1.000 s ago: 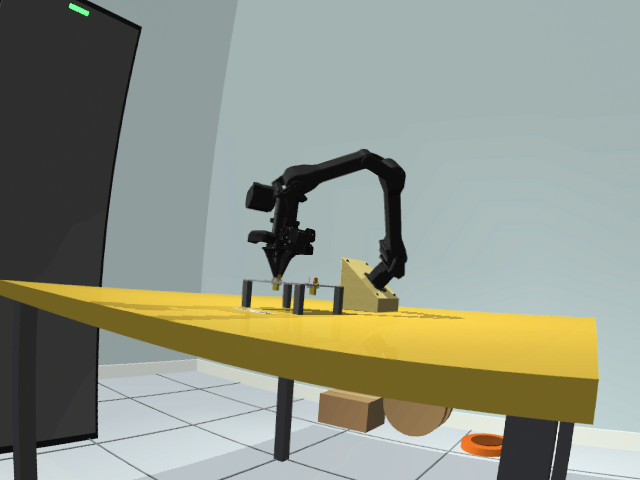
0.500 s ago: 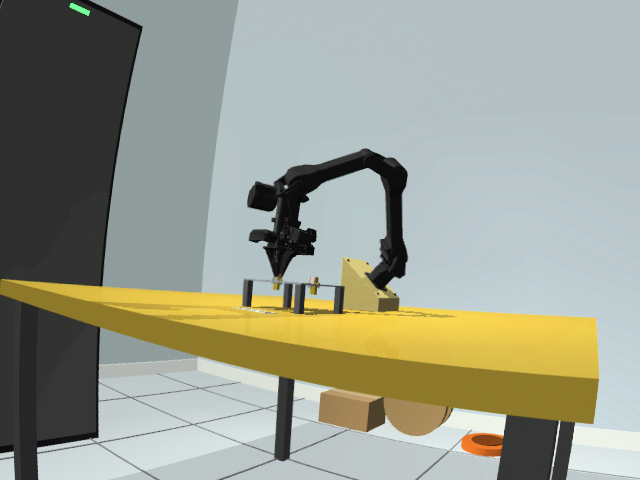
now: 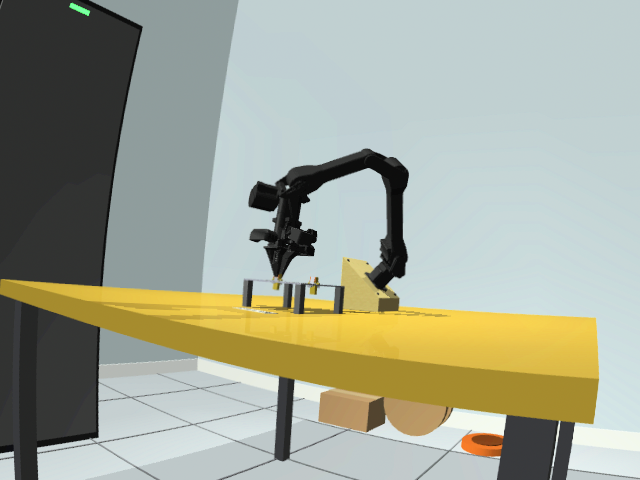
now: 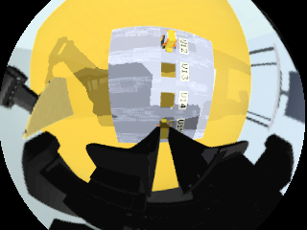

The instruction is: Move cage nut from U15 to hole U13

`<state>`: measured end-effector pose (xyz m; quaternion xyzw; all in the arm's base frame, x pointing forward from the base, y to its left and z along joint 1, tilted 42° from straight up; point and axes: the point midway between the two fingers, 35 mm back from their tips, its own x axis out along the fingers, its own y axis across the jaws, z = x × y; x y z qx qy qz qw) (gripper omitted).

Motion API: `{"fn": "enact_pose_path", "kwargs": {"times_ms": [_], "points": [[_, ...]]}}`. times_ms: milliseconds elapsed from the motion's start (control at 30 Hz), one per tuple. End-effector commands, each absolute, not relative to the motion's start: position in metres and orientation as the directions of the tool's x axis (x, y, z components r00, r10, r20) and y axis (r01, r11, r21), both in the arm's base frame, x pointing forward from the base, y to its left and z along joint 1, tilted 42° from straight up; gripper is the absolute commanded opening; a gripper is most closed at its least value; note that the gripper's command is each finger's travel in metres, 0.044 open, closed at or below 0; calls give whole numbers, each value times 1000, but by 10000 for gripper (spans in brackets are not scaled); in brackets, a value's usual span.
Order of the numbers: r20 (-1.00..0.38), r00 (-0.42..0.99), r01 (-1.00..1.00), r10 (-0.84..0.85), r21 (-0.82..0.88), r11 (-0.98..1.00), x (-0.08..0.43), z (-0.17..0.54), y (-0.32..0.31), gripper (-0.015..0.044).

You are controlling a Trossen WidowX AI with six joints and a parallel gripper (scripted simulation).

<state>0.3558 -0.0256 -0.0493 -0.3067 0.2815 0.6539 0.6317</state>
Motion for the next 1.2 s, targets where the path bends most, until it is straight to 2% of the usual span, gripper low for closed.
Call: {"fn": "enact_pose_path", "kwargs": {"times_ms": [0,1167], "points": [[-756,-5,-999,655,-23,-35,355,-48,-25,31],[-754,35,-999,656,-53,-9,354,-48,-25,31]]}}
